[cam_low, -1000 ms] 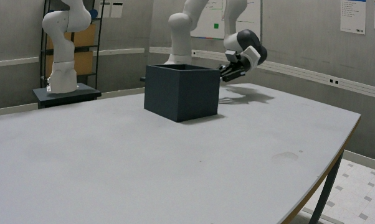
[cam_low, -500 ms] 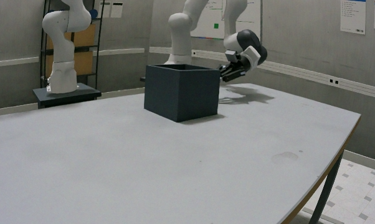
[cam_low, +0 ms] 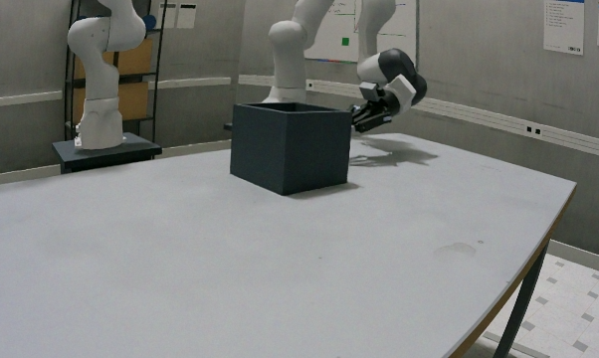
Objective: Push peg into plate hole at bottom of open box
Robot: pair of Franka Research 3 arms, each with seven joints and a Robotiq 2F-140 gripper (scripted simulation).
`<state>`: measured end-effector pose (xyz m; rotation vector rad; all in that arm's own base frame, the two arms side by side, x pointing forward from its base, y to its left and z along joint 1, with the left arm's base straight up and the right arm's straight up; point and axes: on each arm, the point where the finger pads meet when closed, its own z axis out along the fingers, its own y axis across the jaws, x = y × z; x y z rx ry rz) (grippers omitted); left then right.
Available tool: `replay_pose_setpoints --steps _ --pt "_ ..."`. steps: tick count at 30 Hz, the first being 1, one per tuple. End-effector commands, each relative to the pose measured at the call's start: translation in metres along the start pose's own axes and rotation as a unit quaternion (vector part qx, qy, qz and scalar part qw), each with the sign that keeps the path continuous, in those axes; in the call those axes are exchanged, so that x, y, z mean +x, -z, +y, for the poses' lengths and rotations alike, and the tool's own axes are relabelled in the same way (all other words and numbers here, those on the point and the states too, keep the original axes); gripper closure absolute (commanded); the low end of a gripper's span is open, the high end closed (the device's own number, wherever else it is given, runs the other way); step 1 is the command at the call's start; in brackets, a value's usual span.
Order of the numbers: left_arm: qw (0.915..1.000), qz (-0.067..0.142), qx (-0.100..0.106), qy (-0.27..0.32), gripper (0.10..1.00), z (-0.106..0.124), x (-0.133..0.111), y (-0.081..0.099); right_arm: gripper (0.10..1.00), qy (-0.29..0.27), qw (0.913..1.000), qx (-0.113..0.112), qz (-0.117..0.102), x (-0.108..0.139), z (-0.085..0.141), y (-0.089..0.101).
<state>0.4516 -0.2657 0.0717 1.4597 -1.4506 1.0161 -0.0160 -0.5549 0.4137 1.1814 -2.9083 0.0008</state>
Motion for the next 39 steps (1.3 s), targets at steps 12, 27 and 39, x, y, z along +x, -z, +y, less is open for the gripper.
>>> replay_pose_setpoints --steps 12,27,39 --pt "1.0 -0.003 0.0 -0.006 0.999 -0.0005 -0.0082 -0.0021 0.098 0.0 1.0 0.0 0.0 0.0001 0.0001 0.0002" --pt "1.0 -0.003 0.0 -0.006 0.999 -0.0005 -0.011 -0.0031 0.098 0.0 1.0 0.0 0.0 0.0001 0.0001 0.0002" --pt "1.0 -0.003 0.0 -0.006 0.999 -0.0005 -0.011 -0.0031 0.098 0.0 1.0 0.0 0.0 0.0001 0.0001 0.0002"
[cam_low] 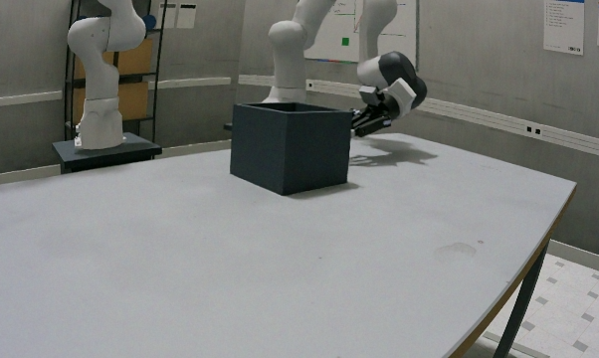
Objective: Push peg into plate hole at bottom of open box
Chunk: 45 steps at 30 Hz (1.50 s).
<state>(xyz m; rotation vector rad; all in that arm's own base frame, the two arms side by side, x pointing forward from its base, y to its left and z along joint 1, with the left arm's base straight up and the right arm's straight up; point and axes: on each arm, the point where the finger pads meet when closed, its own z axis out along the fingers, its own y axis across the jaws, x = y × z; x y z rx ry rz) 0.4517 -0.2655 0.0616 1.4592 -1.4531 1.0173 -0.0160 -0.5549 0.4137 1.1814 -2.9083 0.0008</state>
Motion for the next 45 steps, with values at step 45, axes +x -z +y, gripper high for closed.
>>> replay_pose_setpoints --steps 45 --pt "1.0 -0.002 -0.001 -0.005 0.771 0.0 -0.001 0.016 0.098 0.0 1.0 0.0 0.0 0.0 0.0 0.0"
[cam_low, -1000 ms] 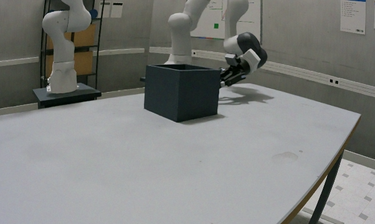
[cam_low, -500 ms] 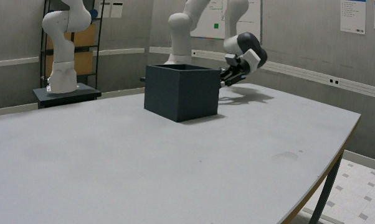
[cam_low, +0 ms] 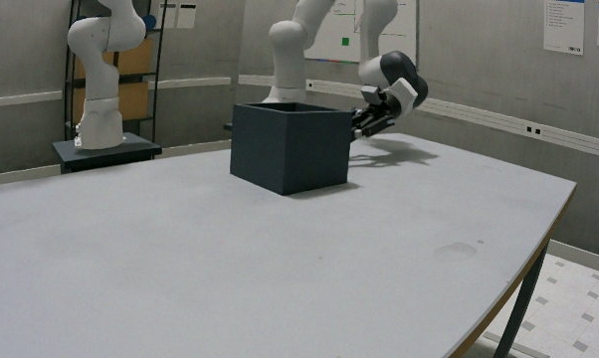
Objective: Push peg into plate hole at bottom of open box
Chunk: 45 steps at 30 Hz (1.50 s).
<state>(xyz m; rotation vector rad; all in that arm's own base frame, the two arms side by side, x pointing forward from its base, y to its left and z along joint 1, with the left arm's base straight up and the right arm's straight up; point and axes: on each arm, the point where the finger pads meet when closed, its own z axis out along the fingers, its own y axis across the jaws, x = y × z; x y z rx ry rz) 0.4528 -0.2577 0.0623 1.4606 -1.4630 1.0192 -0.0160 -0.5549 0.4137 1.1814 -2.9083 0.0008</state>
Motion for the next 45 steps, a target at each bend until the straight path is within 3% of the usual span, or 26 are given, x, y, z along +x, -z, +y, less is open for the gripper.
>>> replay_pose_setpoints --steps 1,17,45 --pt "1.0 0.001 -0.001 -0.001 0.771 0.001 0.001 0.012 0.098 0.0 1.0 0.0 0.0 0.0 0.0 0.0" --pt "1.0 0.001 -0.001 -0.001 0.771 0.001 0.0 0.065 0.098 0.0 1.0 0.0 0.0 0.0 0.0 0.0" --pt "1.0 0.0 -0.001 -0.001 0.771 0.001 0.001 0.068 0.098 0.0 1.0 0.0 0.0 0.0 0.0 0.0"
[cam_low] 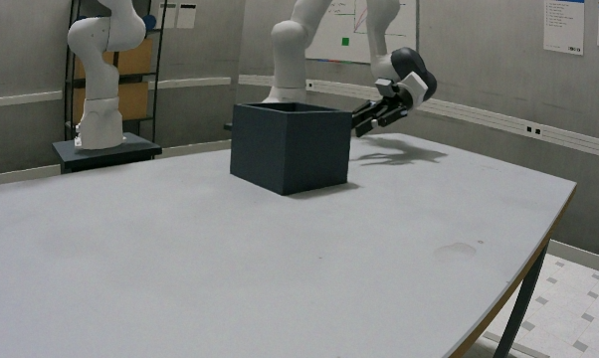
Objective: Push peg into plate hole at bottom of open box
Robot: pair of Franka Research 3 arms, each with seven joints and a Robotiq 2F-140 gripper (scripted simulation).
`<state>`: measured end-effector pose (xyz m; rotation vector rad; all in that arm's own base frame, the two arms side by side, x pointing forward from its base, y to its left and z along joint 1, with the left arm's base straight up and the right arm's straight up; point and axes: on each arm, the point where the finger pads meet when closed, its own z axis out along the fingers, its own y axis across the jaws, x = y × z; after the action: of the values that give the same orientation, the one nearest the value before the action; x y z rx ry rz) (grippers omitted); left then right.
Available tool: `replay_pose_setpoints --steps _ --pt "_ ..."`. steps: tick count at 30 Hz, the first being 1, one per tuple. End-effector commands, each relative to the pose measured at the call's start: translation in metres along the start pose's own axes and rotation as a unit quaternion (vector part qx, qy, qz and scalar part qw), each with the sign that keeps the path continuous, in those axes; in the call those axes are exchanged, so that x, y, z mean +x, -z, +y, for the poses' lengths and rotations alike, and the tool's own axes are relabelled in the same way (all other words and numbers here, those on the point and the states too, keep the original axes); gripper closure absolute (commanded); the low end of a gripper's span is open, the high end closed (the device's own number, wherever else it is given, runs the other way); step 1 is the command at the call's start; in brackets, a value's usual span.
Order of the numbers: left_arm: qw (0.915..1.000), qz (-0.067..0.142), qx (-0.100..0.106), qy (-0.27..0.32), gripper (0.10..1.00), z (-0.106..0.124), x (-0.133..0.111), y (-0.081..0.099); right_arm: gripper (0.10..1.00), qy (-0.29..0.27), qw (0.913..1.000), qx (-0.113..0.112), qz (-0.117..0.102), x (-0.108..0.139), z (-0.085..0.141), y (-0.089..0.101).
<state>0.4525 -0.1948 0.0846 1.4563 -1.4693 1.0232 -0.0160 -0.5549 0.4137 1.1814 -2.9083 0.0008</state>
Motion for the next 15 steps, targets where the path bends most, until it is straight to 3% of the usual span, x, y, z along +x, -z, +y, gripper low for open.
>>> replay_pose_setpoints --steps 1,6,10,12,15 --pt "1.0 -0.001 -0.001 0.002 0.771 0.0 0.002 0.001 0.098 0.0 1.0 0.0 0.0 0.0 0.0 0.0" --pt "0.9999 -0.015 -0.002 0.002 0.771 0.0 0.004 0.002 0.098 0.0 1.0 0.0 0.0 0.0 0.0 0.0" --pt "0.9993 -0.037 -0.002 0.002 0.771 0.0 0.009 0.004 0.098 0.0 1.0 0.0 0.0 0.0 0.0 0.0" --pt "0.9993 -0.037 -0.002 0.002 0.771 0.0 0.009 0.004 0.098 0.0 1.0 0.0 0.0 0.0 0.0 0.0" --pt "0.9981 -0.062 -0.002 0.002 0.771 0.0 0.015 0.006 0.098 0.0 1.0 0.0 0.0 0.0 0.0 0.0"
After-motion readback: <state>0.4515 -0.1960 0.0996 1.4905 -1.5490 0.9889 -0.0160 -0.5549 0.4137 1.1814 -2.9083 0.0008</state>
